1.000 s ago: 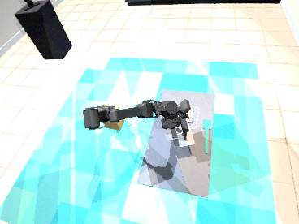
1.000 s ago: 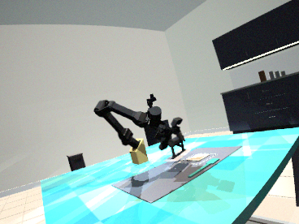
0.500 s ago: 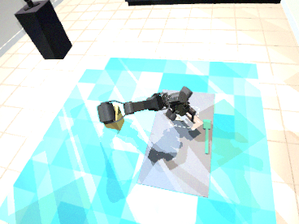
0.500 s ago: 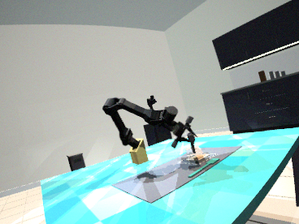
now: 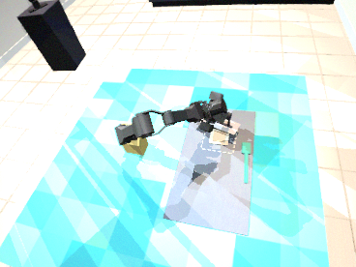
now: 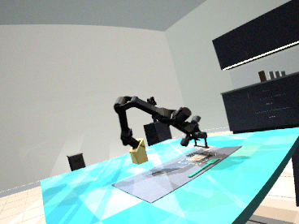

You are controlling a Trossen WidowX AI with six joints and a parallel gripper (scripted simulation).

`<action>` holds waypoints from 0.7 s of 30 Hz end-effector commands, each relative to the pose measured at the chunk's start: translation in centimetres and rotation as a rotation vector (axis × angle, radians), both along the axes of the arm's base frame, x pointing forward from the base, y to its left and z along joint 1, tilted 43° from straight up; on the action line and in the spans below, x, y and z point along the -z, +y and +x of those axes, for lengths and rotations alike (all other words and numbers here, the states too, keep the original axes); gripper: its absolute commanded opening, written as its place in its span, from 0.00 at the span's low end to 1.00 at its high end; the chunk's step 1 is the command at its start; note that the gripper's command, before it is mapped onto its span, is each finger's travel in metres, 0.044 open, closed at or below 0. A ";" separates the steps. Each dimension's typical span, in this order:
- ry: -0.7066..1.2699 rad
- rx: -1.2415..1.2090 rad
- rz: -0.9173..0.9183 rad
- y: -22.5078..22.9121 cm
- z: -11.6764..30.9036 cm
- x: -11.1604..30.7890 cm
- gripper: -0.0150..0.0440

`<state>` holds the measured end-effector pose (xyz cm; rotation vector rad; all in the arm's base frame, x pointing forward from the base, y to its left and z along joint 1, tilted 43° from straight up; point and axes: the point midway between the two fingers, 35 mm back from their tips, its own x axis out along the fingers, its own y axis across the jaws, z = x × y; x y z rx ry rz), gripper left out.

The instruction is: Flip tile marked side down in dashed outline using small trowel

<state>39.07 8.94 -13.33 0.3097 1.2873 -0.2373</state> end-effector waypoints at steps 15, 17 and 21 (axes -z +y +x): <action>0.233 -0.252 0.094 5.2 -3.5 4.9 0.25; 0.233 -0.252 0.094 5.2 -3.5 4.9 0.25; 0.233 -0.252 0.094 5.0 -3.5 5.1 0.25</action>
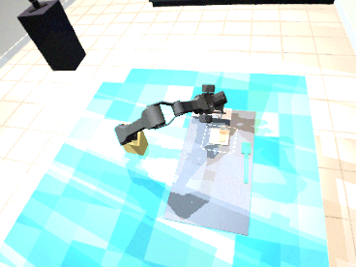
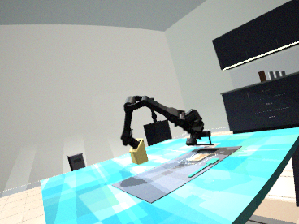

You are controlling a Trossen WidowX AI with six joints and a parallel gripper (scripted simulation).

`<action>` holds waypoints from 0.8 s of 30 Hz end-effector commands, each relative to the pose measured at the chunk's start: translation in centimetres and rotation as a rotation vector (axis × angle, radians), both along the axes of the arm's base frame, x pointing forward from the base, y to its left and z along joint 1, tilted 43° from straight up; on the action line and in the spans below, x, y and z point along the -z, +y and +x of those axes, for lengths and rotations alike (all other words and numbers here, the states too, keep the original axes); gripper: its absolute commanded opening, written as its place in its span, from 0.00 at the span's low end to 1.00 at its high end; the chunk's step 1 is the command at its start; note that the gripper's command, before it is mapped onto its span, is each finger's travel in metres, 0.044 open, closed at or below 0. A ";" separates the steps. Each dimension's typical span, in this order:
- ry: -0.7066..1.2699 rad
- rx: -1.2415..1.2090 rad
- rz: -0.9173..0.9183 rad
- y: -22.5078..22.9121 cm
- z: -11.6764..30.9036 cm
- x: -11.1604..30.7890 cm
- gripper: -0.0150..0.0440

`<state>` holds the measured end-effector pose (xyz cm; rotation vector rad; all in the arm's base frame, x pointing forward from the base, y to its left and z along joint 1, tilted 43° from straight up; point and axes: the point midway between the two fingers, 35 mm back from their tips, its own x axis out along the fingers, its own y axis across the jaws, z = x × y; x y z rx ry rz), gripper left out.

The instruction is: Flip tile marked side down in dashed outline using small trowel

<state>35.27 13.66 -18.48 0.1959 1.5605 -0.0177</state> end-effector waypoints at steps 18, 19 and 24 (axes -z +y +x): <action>-0.006 -0.010 0.013 -1.7 0.2 2.1 0.25; -0.006 -0.010 0.013 -1.8 0.1 2.3 0.25; -0.006 -0.010 0.012 -2.1 0.1 2.6 0.30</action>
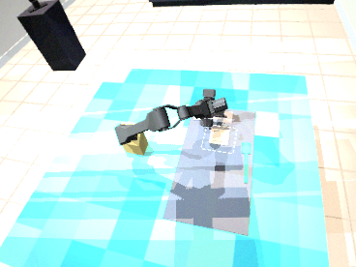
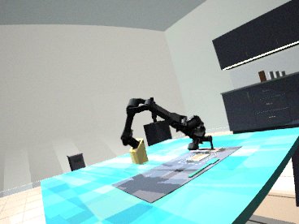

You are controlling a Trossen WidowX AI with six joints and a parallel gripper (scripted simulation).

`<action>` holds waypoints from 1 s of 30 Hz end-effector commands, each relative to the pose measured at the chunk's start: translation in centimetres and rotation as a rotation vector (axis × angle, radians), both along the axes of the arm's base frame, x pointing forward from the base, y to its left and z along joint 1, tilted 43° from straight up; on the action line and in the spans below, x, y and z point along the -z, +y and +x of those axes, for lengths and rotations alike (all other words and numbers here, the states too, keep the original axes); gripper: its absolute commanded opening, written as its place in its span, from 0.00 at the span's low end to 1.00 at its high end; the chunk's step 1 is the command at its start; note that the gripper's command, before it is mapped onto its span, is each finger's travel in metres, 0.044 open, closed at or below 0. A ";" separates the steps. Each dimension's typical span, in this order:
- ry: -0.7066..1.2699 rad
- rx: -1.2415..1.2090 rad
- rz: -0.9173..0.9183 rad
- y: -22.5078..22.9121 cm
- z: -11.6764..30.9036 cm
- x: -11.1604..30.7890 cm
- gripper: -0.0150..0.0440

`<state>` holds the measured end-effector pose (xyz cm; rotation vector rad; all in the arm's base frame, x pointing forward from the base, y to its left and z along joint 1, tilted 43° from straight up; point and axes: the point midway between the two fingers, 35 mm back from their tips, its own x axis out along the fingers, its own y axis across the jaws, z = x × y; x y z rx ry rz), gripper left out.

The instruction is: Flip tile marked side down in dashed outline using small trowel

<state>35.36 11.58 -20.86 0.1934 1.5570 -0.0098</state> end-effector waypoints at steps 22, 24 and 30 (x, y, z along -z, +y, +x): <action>-0.001 -0.004 0.008 -0.1 0.1 -0.5 0.76; -0.001 -0.003 0.007 -0.2 0.1 -1.3 0.76; -0.001 -0.002 0.004 -0.5 0.1 -3.9 0.76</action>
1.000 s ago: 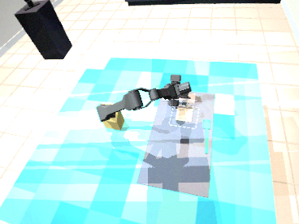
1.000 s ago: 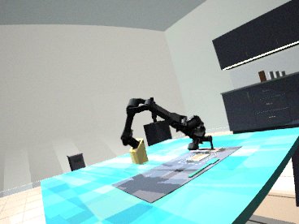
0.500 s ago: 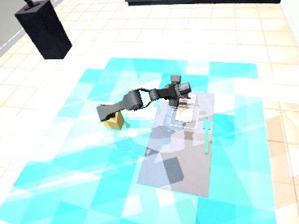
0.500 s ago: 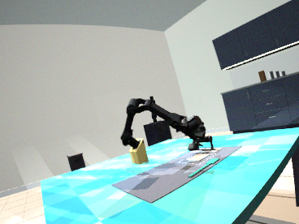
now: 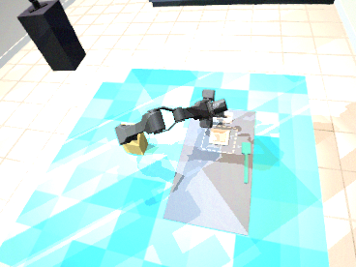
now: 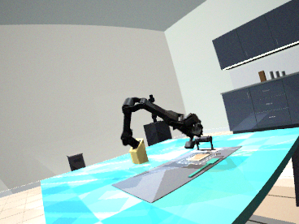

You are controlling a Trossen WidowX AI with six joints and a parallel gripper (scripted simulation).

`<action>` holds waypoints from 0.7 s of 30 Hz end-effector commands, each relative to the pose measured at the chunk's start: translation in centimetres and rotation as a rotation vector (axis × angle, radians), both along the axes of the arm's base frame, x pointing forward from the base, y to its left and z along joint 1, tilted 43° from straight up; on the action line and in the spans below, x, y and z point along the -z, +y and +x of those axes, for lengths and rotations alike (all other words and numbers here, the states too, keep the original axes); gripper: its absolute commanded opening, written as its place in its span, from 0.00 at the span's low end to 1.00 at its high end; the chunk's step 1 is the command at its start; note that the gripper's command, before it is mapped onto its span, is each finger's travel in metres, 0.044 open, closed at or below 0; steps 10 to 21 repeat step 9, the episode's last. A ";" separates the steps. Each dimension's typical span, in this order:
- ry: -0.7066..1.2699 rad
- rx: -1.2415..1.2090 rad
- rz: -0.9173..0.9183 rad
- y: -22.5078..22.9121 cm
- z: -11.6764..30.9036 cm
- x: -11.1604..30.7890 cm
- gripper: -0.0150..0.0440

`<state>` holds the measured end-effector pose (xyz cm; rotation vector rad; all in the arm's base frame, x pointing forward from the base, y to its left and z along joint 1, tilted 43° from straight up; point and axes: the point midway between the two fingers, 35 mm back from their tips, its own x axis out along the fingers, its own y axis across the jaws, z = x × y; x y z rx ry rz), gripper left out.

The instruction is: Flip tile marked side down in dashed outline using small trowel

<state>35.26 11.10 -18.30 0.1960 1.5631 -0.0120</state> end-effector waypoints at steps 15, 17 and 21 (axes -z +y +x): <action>-0.006 -0.002 0.003 0.8 -0.7 -5.2 0.76; -0.006 -0.002 0.003 0.8 -0.7 -5.2 0.76; -0.006 -0.002 0.003 0.8 -0.7 -5.2 0.76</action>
